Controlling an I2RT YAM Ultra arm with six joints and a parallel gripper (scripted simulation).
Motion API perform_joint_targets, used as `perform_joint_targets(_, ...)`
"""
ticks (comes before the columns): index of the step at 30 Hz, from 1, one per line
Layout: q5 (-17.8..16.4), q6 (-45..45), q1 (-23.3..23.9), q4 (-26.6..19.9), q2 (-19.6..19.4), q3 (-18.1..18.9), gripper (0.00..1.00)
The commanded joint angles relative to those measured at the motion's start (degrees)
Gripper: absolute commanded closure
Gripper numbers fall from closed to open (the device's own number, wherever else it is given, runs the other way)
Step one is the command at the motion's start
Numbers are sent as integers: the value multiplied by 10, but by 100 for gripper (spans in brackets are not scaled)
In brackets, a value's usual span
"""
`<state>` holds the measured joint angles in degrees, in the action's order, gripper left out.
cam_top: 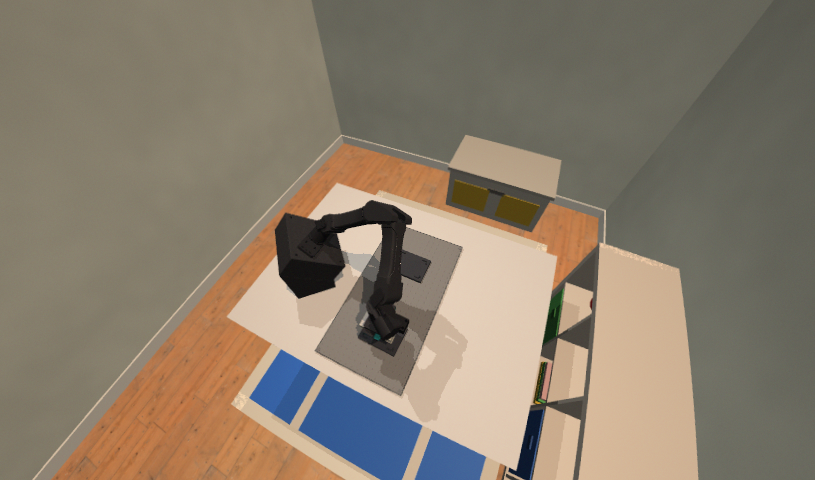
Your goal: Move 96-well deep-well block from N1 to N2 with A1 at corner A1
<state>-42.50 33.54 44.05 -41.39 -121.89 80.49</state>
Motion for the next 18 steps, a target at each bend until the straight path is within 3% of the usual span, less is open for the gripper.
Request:
perform_joint_targets(1,-2,1,12,-3,4,3,100)
perform_joint_targets(5,-2,1,12,-3,4,3,100)
perform_joint_targets(18,3,-34,-20,26,75,-68,100)
